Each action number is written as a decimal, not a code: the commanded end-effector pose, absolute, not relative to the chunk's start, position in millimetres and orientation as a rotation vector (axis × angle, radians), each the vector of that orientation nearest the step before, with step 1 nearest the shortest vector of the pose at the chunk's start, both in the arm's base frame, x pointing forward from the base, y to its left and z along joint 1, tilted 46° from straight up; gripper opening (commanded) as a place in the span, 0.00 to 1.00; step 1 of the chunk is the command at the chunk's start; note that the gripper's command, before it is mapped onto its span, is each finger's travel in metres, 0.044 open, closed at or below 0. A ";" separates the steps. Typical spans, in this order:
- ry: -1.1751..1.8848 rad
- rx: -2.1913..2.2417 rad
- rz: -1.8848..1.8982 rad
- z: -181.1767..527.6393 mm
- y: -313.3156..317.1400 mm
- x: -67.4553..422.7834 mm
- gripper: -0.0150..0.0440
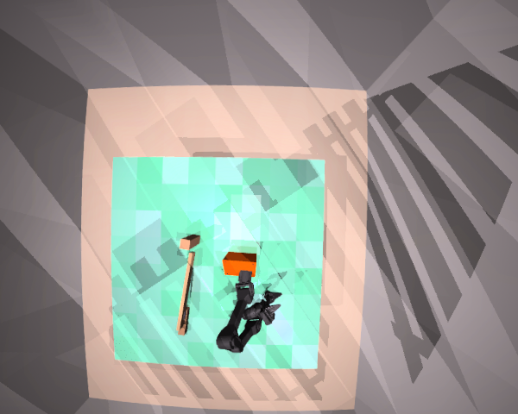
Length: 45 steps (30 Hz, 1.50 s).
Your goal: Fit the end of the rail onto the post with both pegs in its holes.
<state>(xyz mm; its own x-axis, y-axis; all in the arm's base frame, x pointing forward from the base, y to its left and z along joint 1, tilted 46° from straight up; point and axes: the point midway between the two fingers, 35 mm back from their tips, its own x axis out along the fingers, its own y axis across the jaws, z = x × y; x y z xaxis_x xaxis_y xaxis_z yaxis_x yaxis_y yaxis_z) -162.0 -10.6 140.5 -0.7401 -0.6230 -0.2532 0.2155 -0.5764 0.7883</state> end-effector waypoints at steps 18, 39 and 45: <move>-1.462 0.792 -3.330 157.7 202.8 -42.4 1.00; -1.922 1.133 -3.780 136.0 177.2 201.3 1.00; -1.986 1.363 -3.802 107.5 110.1 263.9 1.00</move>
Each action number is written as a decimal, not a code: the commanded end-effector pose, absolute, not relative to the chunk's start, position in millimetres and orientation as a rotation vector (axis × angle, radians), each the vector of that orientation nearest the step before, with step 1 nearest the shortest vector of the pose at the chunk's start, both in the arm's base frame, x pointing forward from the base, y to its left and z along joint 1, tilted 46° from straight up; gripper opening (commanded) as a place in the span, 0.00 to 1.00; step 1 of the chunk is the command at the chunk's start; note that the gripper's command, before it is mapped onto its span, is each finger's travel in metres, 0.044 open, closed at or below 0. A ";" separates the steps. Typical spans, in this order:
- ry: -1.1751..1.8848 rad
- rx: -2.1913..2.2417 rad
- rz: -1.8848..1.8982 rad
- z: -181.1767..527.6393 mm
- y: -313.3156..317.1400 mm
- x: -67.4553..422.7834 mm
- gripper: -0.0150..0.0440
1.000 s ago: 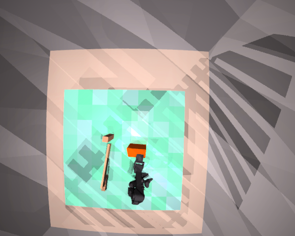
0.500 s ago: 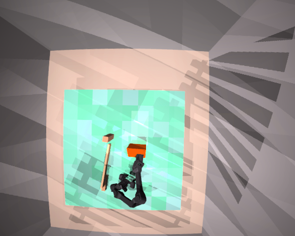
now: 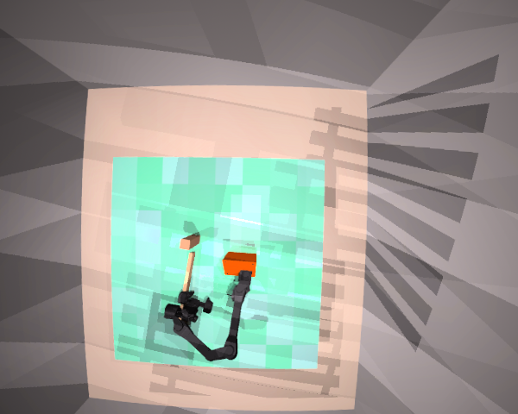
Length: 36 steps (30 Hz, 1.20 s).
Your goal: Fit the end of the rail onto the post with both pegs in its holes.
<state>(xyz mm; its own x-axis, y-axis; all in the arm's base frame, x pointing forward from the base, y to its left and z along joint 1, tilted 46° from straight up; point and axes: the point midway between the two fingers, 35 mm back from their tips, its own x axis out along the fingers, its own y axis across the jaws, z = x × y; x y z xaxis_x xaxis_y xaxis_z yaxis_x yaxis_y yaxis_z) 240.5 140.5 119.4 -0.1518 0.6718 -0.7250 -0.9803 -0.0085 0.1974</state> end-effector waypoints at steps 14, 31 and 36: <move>0.629 -0.585 1.522 29.5 19.3 332.1 1.00; 0.630 -0.586 1.521 18.4 30.1 332.8 1.00; 0.630 -0.586 1.521 12.6 35.8 332.9 1.00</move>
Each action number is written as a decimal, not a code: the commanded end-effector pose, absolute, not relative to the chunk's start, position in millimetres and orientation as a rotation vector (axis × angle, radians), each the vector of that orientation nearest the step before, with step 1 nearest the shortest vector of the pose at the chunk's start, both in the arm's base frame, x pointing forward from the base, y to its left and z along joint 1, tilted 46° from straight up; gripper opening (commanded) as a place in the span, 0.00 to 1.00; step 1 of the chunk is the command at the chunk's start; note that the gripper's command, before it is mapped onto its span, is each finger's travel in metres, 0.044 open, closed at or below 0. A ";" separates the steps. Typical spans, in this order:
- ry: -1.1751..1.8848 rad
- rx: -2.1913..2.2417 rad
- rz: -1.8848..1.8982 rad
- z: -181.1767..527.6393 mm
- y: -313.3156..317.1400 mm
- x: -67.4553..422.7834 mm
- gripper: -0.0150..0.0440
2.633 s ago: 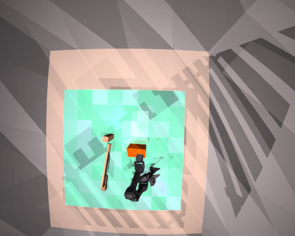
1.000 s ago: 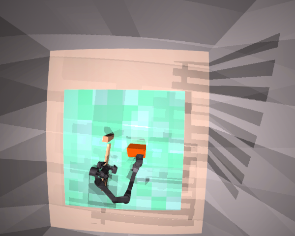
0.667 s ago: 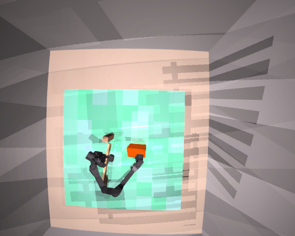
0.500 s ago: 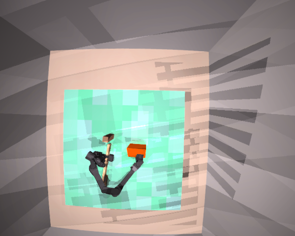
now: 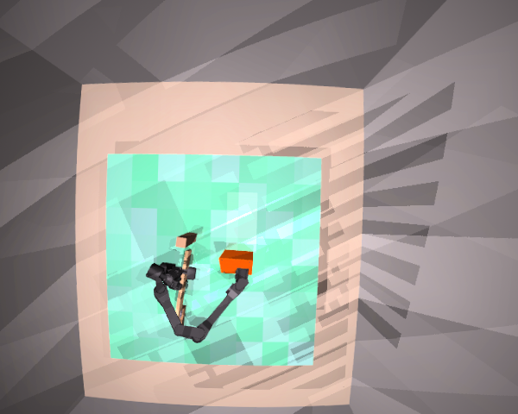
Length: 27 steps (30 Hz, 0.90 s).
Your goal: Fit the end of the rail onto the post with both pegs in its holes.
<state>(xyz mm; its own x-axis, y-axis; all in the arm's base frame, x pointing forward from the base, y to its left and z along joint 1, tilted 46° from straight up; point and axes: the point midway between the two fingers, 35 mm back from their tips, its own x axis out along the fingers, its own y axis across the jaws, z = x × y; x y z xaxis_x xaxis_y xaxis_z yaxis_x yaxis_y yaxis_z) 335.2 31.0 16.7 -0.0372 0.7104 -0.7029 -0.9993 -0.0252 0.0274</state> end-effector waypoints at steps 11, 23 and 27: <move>0.630 -0.585 1.521 0.4 48.5 332.3 1.00; 0.628 -0.584 1.522 -12.4 62.5 330.4 1.00; 0.627 -0.583 1.522 -16.5 67.2 329.5 1.00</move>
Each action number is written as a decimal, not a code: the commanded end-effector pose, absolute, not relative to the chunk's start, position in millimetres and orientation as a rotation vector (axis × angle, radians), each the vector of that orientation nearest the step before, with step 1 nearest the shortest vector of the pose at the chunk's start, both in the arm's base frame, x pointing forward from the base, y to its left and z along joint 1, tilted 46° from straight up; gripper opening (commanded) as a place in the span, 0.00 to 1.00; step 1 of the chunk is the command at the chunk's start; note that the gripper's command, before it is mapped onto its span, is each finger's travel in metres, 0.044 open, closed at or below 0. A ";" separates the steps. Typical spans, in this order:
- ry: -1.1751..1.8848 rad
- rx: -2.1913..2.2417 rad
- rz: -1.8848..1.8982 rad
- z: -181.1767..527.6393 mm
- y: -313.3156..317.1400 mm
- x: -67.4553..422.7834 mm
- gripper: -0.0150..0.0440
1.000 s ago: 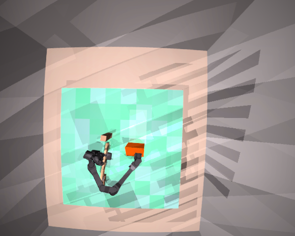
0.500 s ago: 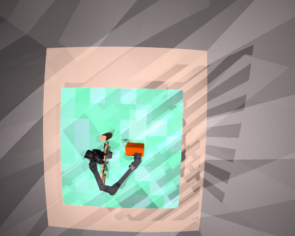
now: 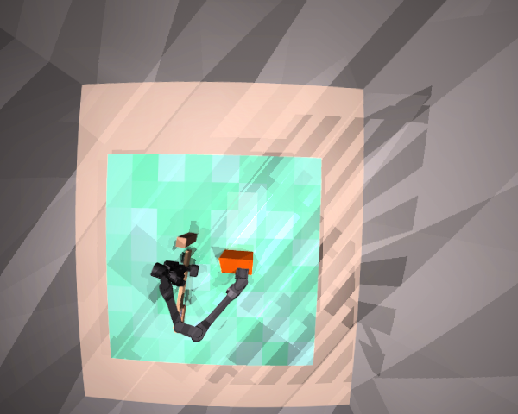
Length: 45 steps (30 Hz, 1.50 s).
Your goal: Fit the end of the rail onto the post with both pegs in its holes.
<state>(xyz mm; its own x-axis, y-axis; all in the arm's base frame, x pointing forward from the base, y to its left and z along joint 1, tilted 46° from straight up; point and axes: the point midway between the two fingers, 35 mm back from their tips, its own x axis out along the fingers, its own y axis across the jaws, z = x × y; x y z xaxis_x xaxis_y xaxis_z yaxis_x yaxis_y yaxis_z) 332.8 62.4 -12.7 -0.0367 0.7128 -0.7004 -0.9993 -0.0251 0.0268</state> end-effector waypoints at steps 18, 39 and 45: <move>0.627 -0.583 1.523 -18.9 70.0 328.9 0.38; 0.627 -0.583 1.523 -18.4 68.6 329.3 0.25; 0.627 -0.583 1.523 -16.2 66.0 329.3 0.25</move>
